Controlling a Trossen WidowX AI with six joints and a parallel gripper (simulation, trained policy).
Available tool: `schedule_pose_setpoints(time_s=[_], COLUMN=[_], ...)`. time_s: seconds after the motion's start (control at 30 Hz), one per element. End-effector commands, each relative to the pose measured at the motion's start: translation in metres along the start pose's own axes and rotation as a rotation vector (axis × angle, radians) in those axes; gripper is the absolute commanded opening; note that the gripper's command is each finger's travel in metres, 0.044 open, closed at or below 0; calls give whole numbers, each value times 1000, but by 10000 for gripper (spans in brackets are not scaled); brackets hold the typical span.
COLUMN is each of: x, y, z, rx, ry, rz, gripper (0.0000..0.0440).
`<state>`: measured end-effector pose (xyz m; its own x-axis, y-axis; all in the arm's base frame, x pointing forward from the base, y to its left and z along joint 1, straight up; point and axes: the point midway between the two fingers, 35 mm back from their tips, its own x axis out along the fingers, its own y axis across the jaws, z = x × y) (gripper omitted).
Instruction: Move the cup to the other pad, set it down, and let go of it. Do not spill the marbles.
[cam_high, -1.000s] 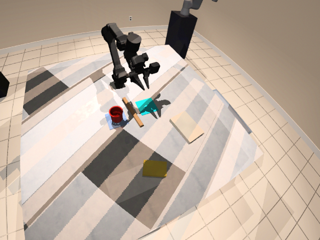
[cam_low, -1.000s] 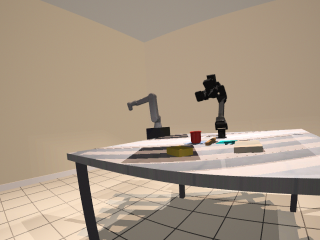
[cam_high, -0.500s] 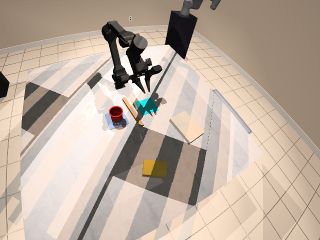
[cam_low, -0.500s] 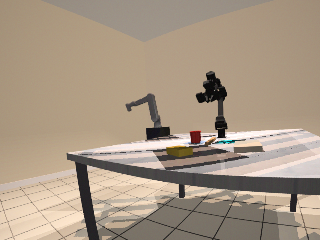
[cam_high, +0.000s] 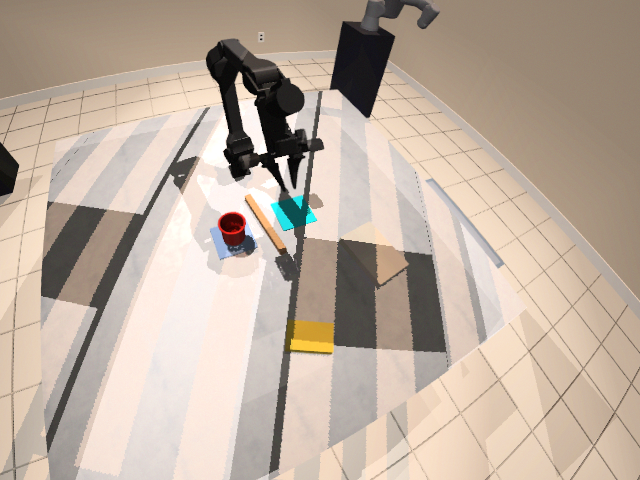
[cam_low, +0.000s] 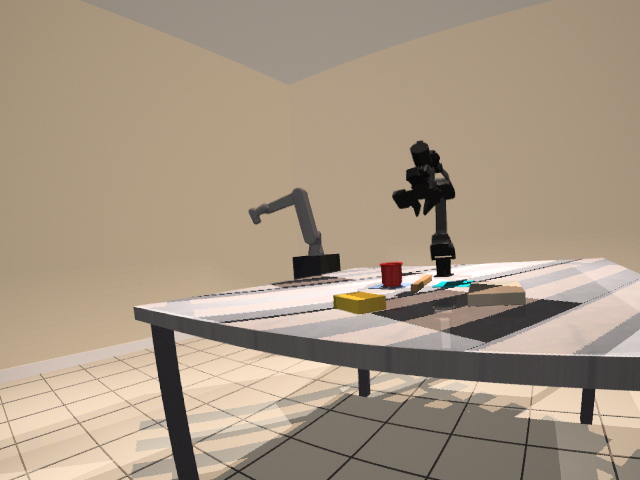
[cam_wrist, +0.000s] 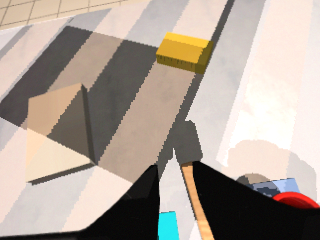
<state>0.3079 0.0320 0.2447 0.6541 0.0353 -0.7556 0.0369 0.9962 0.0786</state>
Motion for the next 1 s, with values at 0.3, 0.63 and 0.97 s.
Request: schedule_pose_setpoints(time_s=[0.3, 0.63, 0.97], x=[4, 11, 21], y=[-11, -25, -45], z=[-17, -33, -51], rx=[-49, -107, -167], ry=[202, 365, 515], rz=[-53, -88, -110], gripper=[108, 107, 120])
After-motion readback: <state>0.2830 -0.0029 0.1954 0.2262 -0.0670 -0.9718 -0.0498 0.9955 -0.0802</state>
